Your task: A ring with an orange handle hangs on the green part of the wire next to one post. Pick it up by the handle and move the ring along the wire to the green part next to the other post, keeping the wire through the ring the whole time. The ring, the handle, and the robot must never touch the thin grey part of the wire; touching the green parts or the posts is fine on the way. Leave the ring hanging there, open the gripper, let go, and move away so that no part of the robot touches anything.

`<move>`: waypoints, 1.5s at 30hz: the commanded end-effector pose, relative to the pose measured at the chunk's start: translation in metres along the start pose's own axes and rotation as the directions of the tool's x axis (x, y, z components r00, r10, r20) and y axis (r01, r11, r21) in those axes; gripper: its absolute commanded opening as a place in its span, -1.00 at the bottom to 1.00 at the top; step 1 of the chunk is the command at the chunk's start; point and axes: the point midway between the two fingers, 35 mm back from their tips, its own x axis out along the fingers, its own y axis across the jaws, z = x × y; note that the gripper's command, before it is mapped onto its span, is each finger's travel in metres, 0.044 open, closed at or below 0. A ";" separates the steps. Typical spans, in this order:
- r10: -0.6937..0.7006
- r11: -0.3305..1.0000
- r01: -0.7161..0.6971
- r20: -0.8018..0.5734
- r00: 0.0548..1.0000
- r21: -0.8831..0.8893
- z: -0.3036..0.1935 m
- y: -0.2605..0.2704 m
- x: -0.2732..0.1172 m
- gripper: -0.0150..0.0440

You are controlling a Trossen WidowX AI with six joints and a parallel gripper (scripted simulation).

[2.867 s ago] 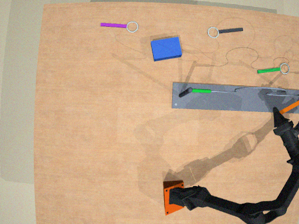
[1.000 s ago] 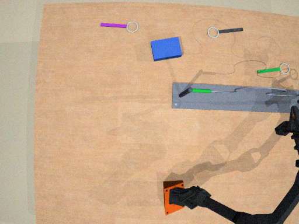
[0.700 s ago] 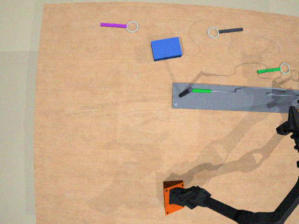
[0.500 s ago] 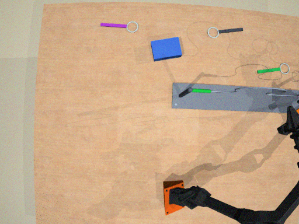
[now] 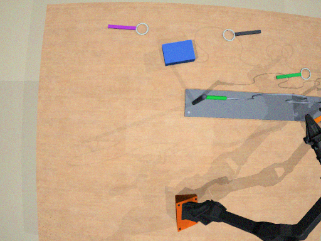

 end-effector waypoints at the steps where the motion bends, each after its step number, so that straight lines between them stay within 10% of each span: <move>1: -0.055 0.994 0.055 -0.004 0.998 -0.097 0.001 -0.009 0.000 -1.00; 45: -0.469 0.391 0.440 0.237 0.851 -0.808 0.039 -0.068 -0.024 -1.00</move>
